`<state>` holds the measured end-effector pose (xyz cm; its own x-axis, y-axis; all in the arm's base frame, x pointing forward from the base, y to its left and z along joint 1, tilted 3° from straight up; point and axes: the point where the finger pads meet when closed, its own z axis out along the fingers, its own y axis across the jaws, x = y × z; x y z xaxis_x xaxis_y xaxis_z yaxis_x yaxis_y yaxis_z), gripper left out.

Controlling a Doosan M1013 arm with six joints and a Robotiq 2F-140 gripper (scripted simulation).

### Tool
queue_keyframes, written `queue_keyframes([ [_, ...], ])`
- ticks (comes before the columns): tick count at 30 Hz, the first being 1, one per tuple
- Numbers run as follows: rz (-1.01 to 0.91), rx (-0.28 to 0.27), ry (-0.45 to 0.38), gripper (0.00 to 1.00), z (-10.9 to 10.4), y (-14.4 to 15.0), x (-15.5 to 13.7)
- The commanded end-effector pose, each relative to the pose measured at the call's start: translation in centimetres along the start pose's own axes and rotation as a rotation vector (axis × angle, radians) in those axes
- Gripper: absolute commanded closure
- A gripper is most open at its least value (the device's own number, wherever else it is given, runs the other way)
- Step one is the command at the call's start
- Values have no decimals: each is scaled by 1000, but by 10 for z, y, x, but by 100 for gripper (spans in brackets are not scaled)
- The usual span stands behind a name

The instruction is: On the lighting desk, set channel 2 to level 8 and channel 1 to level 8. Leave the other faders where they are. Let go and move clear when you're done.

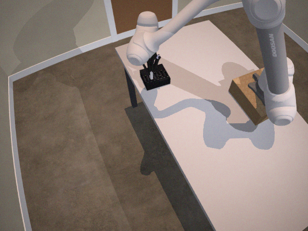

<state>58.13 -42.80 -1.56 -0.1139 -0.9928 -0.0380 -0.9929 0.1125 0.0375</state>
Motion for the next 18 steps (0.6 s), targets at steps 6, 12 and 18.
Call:
queue_keyframes([
  [6, 0, 0, 0, 90, 6, 0, 0],
  [12, 0, 0, 0, 90, 9, 0, 0],
  [18, 0, 0, 0, 90, 13, 0, 0],
])
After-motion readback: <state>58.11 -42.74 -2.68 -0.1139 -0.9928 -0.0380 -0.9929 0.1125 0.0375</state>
